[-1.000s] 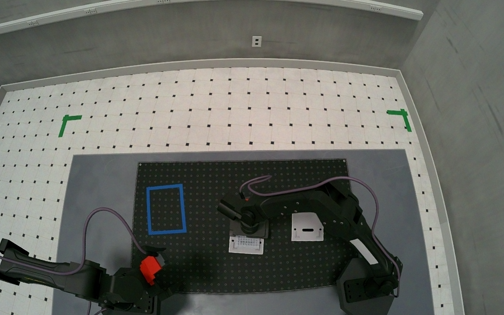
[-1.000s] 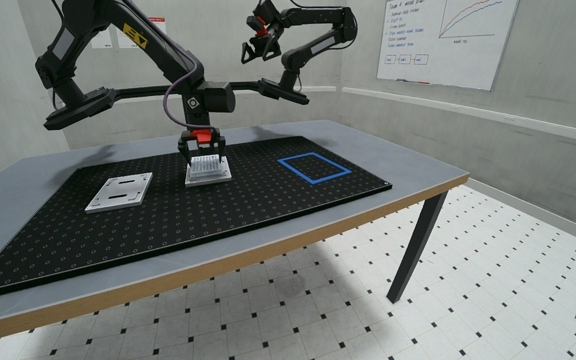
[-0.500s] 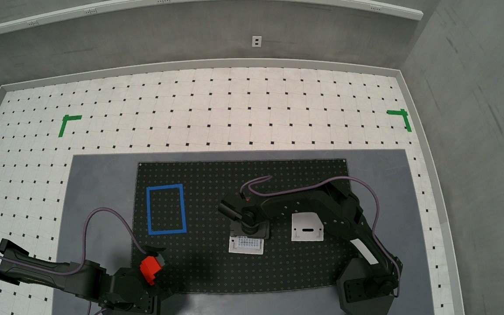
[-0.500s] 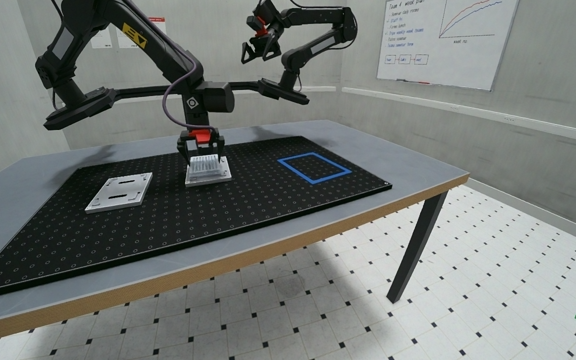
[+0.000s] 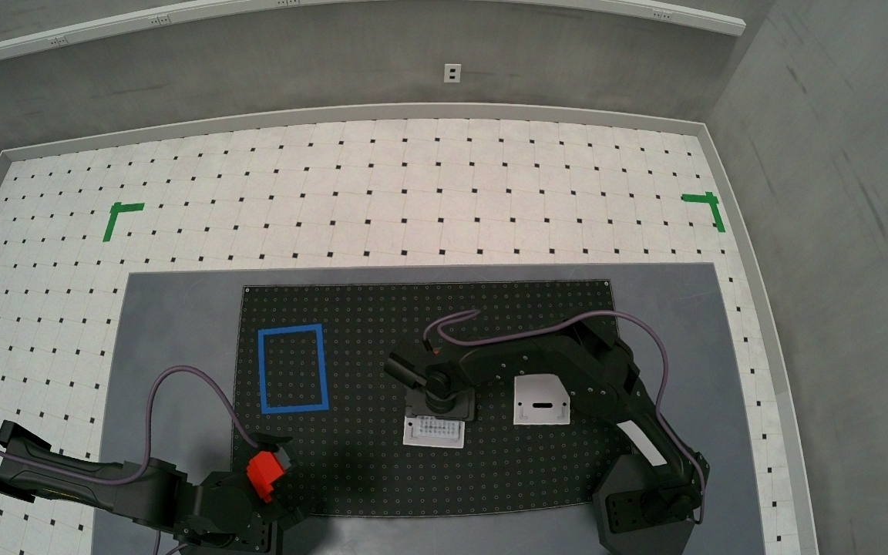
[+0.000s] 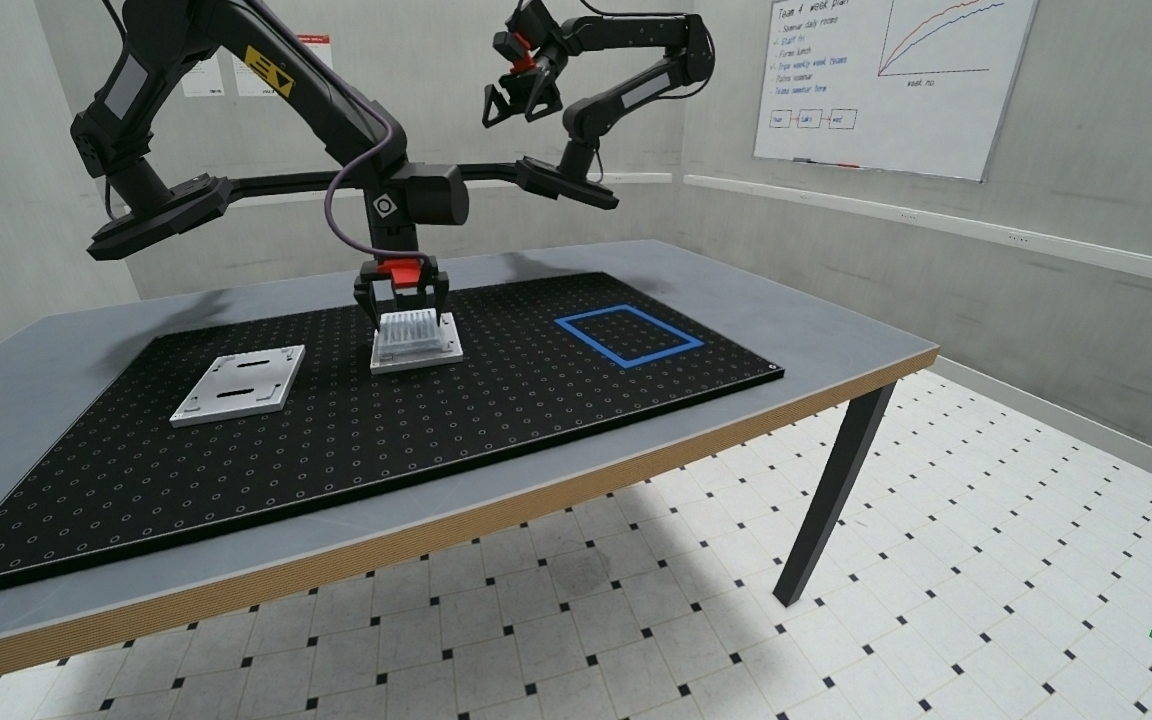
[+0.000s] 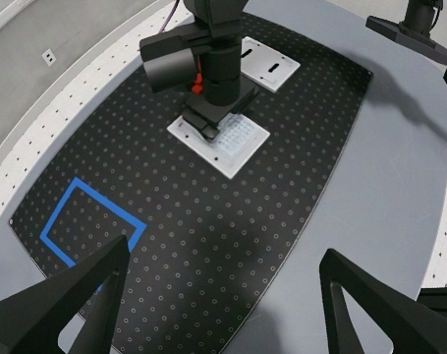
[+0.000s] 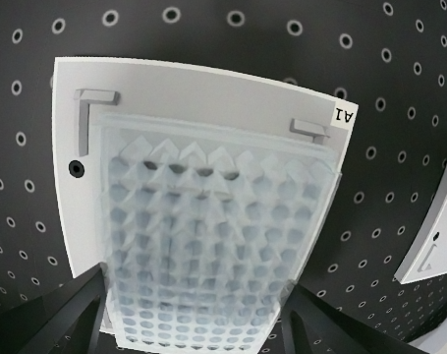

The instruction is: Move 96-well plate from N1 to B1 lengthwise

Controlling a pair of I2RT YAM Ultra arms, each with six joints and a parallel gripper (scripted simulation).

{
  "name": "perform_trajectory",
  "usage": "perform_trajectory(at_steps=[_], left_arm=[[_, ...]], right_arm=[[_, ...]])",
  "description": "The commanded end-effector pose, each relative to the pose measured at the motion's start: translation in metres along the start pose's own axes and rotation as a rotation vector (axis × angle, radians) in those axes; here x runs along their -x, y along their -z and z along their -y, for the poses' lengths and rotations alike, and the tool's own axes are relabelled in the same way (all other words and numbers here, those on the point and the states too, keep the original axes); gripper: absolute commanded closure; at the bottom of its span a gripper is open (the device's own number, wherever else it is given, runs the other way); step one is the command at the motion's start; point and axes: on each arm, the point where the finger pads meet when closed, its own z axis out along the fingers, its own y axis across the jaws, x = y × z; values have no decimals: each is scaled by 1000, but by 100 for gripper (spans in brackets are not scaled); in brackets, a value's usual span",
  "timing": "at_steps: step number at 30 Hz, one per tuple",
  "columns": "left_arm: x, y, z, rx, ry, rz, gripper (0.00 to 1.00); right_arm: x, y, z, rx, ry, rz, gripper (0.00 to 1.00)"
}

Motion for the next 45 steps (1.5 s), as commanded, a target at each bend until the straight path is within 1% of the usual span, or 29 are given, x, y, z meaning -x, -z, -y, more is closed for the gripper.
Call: perform_trajectory(at_steps=[1,9,25,29,32,33,36,42,43,45], left_arm=[[14,8,-3,2,22,35,0],[14,8,-3,2,22,35,0],[14,8,-3,2,22,35,0],[14,8,-3,2,22,35,0],[14,8,-3,2,22,35,0],[14,8,-3,2,22,35,0],[14,8,-3,2,22,35,0],[14,8,-3,2,22,35,0],[14,8,-3,2,22,35,0],[14,8,-3,2,22,35,0]], right_arm=[[3,24,-11,31,-3,8,21],[5,31,-16,41,-2,15,21],[5,31,-16,41,-1,18,21],[1,6,-5,13,6,13,21],[1,3,-5,13,7,16,21],[5,4,-10,24,1,24,21],[8,-4,-11,30,-3,29,21],[2,-20,-7,22,1,10,21],[1,-21,-7,22,1,7,21],[0,-9,-6,21,0,5,21]])
